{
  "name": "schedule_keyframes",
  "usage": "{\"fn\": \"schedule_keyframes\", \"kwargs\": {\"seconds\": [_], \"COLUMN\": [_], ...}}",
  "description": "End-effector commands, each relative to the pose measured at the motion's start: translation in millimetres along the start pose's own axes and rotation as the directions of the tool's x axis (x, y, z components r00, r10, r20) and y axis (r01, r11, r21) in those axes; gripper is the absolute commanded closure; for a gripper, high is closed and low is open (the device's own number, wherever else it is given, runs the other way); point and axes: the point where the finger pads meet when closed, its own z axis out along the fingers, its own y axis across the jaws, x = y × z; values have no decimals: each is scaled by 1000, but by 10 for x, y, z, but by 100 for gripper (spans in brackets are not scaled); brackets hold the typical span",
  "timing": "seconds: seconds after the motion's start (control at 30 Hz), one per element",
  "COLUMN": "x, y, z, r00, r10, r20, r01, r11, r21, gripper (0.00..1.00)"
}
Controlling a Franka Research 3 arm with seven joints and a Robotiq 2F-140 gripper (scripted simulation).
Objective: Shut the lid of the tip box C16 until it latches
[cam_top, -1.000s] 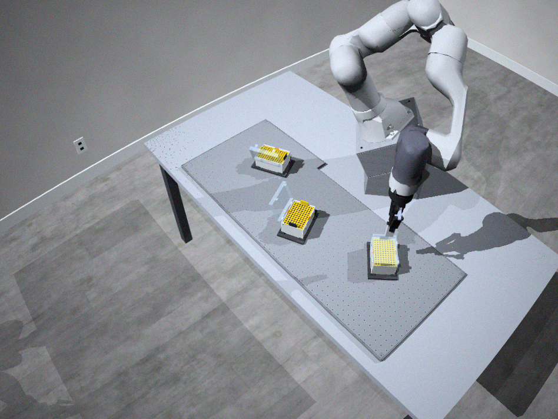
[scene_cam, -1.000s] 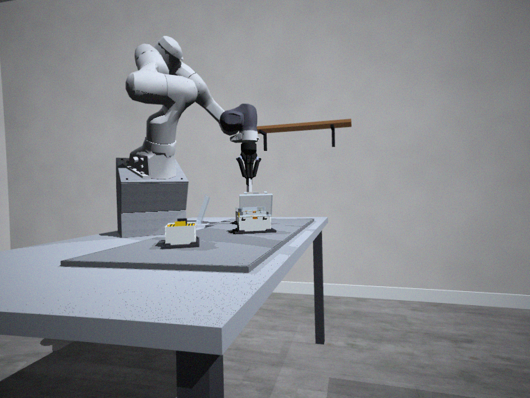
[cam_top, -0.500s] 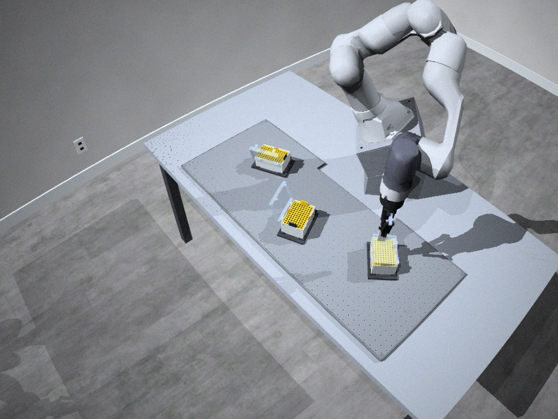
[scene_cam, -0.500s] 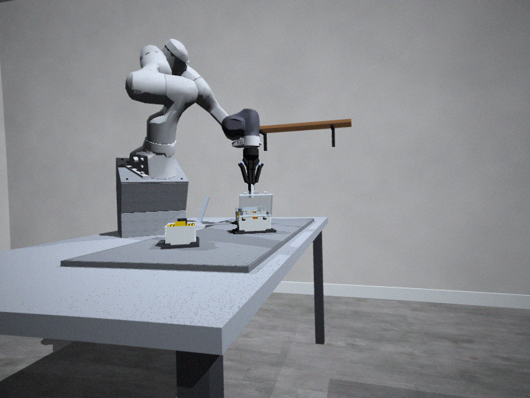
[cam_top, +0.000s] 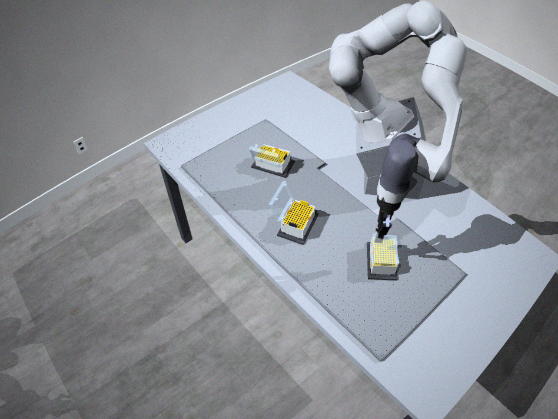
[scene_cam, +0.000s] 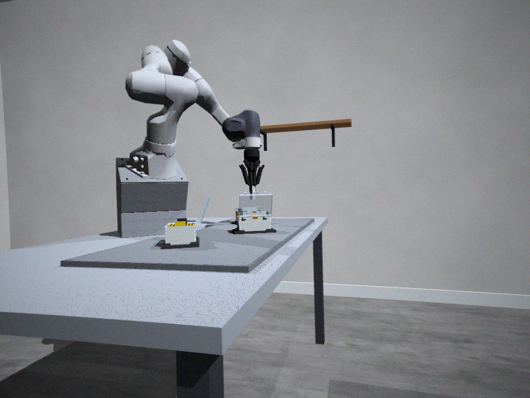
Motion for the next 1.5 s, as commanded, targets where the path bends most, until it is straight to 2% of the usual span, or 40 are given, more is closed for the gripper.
{"fn": "schedule_keyframes", "kwargs": {"seconds": [0.0,0.2,0.87,1.47], "x": [2,2,2,2], "y": [17,17,19,19], "z": [0,0,300,303], "r00": [1000,1000,1000,1000], "r10": [-12,-12,-12,-12], "r20": [-1,-1,-1,-1], "r01": [12,12,12,12], "r11": [1000,1000,1000,1000], "r21": [-5,-5,-5,-5], "gripper": [100,100,100,100]}}
